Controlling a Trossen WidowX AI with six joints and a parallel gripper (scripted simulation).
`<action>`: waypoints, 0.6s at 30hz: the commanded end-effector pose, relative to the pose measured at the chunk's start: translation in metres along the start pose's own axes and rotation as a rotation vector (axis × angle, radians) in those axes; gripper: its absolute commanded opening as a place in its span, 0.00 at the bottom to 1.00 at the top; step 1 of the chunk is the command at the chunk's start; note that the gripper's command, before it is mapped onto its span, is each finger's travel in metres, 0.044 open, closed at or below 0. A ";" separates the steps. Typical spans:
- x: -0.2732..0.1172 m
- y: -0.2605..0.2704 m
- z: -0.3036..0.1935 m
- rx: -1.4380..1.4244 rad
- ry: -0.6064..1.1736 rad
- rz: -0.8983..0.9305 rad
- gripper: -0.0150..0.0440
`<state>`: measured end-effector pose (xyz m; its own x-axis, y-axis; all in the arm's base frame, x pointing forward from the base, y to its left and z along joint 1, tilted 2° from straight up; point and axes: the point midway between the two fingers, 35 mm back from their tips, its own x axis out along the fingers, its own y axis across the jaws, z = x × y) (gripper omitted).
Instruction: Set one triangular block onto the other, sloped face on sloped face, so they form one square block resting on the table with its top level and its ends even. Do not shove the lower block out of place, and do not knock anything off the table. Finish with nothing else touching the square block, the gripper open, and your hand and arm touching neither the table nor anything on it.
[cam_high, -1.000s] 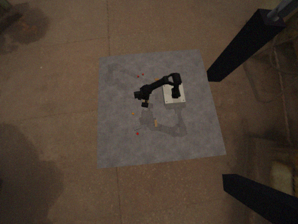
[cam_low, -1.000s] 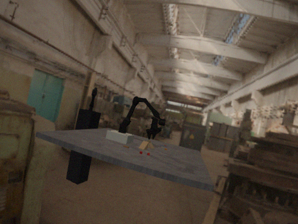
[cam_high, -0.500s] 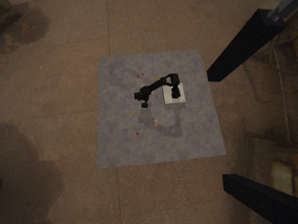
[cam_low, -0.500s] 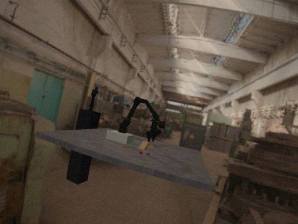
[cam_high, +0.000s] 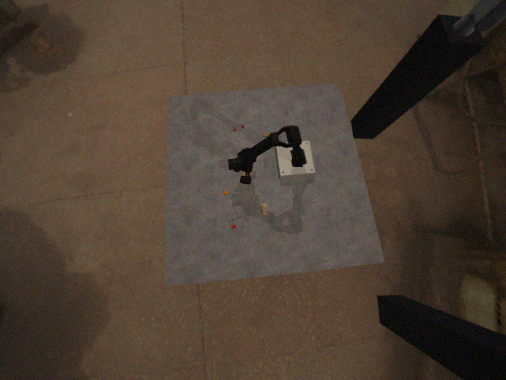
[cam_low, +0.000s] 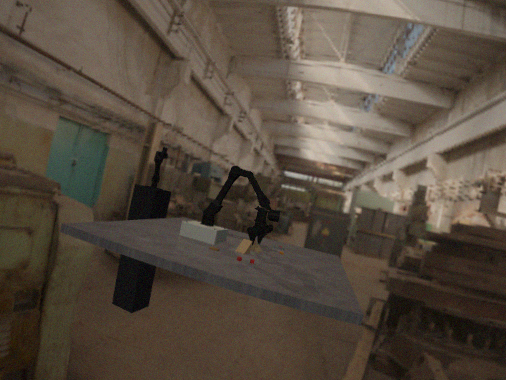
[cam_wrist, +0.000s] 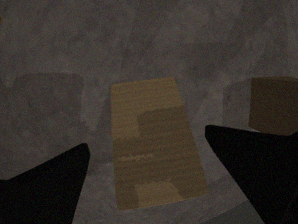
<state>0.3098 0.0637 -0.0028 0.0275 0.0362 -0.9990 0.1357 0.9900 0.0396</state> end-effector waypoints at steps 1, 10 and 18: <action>0.010 -0.001 -0.002 -0.003 0.010 0.000 1.00; 0.024 -0.002 -0.002 -0.003 0.010 0.000 1.00; 0.028 -0.002 -0.003 -0.003 0.010 0.001 0.82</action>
<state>0.3082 0.0624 -0.0280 0.0230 0.0352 -0.9991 0.1360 0.9900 0.0380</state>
